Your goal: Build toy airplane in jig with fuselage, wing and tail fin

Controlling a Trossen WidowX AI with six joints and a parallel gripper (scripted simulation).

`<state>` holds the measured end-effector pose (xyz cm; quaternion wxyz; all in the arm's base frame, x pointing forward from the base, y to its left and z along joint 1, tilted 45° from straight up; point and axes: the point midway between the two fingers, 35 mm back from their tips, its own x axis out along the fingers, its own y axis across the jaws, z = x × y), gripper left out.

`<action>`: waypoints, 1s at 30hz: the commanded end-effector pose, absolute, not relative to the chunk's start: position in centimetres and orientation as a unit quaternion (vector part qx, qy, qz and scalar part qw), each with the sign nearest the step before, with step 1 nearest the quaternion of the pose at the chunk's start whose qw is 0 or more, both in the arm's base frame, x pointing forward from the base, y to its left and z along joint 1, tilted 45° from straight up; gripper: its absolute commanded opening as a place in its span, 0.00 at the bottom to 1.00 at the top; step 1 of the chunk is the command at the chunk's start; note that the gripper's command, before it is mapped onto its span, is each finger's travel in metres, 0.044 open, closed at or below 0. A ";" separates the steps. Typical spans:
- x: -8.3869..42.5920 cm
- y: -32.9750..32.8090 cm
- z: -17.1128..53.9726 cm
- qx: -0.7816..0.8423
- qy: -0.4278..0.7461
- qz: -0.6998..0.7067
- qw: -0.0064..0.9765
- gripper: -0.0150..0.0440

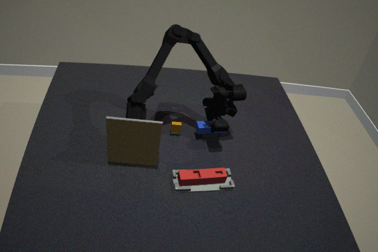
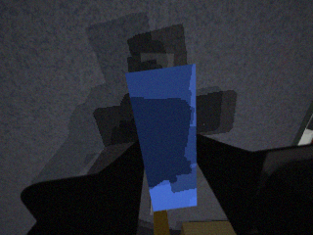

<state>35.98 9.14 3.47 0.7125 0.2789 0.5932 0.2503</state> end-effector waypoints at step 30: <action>34.2 1.9 11.1 0.280 0.587 0.246 0.719 0.25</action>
